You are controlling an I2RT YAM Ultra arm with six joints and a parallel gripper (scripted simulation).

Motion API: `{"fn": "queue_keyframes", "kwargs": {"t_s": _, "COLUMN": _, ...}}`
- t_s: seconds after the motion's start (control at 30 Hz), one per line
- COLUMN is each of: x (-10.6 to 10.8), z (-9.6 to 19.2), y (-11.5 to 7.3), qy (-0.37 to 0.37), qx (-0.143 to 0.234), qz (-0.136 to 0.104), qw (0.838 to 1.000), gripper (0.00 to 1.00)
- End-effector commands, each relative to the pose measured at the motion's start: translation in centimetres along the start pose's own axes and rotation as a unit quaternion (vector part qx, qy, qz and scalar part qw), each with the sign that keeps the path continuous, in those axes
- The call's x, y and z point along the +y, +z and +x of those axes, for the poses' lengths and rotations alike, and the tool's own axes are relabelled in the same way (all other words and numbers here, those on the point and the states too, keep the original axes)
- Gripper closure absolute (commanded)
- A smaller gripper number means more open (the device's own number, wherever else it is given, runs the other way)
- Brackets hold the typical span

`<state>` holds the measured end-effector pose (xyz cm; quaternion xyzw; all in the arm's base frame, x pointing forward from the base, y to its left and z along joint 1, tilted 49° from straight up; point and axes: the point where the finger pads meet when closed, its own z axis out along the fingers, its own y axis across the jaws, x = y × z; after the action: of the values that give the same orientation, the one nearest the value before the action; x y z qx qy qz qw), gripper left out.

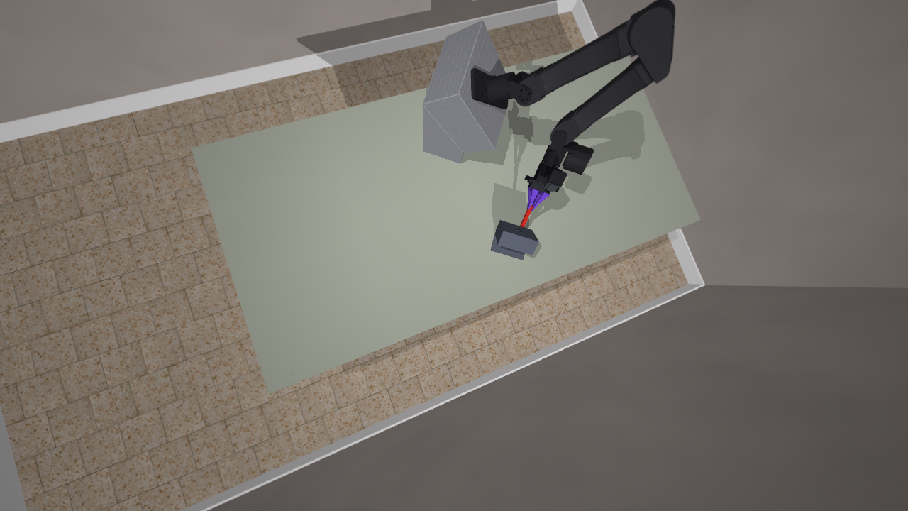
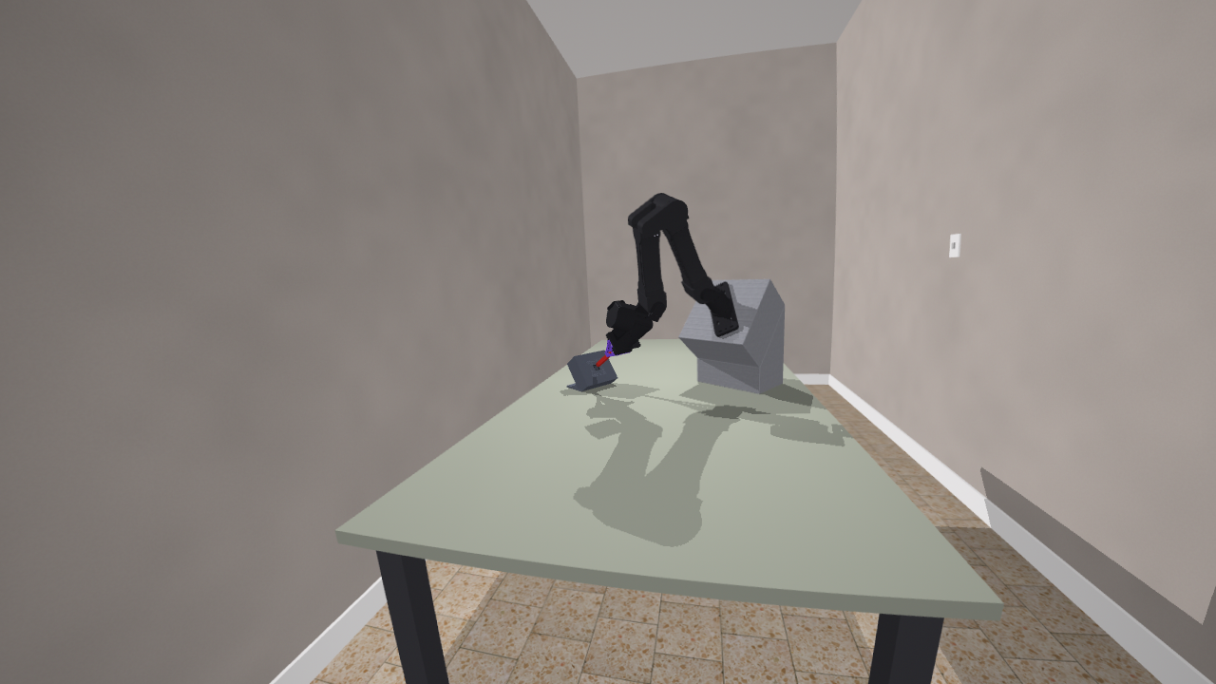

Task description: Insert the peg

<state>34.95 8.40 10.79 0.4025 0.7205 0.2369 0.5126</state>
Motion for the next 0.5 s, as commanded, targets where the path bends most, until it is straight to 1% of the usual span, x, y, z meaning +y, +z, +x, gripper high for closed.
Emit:
{"fn": "queue_keyframes", "kwargs": {"t_s": 0.0, "x": 0.0, "z": -0.2, "y": -0.2, "qy": 0.002, "qx": -0.008, "qz": 0.003, "qw": 1.000, "gripper": 1.00}}
{"fn": "queue_keyframes", "kwargs": {"t_s": 0.3, "x": -0.6, "z": -0.3, "y": -1.1, "qy": 0.002, "qx": -0.011, "qz": 0.006, "qw": 1.000, "gripper": 1.00}}
{"fn": "queue_keyframes", "kwargs": {"t_s": 0.47, "x": -0.8, "z": -0.2, "y": -1.3, "qy": 0.002, "qx": -0.011, "qz": 0.006, "qw": 1.000, "gripper": 1.00}}
